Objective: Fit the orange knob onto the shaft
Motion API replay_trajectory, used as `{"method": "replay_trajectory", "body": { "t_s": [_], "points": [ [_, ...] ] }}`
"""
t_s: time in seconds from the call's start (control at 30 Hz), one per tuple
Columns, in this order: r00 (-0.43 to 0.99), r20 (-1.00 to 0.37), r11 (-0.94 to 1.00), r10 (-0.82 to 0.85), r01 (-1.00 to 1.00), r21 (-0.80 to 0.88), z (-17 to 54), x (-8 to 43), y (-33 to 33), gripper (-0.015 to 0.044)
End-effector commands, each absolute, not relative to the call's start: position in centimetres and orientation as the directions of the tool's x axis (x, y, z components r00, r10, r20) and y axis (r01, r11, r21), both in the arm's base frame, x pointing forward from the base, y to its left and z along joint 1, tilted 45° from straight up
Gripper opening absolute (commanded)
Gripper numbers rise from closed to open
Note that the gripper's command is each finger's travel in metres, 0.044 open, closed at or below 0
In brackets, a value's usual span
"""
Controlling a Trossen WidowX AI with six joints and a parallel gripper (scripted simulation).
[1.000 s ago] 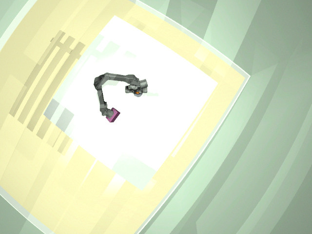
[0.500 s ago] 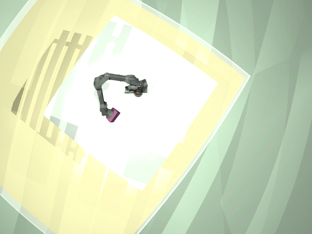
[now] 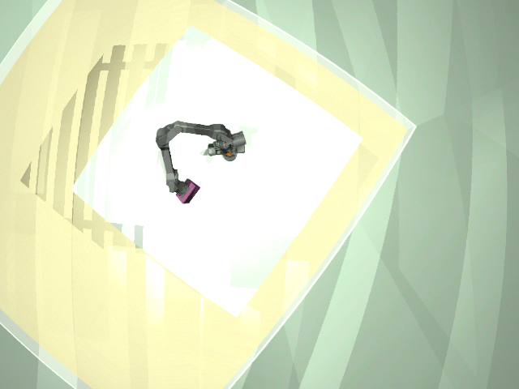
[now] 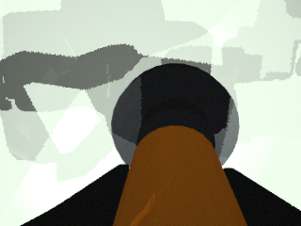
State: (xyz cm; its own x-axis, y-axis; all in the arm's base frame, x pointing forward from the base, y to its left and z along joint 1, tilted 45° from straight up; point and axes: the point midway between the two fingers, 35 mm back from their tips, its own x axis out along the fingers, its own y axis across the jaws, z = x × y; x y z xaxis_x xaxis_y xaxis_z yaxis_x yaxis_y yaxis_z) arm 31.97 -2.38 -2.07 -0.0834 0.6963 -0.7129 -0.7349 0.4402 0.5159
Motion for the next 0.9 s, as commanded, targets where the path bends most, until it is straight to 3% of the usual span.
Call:
{"method": "replay_trajectory", "body": {
  "t_s": [0.0,0.87],
  "points": [
    [-0.079,-0.714,0.437,0.695,-0.743,0.507,-2.16,32.29,-2.53,0.0000],
    [-0.079,-0.714,0.437,0.695,-0.743,0.507,-2.23,31.88,-2.10,0.0000]
  ]
}}
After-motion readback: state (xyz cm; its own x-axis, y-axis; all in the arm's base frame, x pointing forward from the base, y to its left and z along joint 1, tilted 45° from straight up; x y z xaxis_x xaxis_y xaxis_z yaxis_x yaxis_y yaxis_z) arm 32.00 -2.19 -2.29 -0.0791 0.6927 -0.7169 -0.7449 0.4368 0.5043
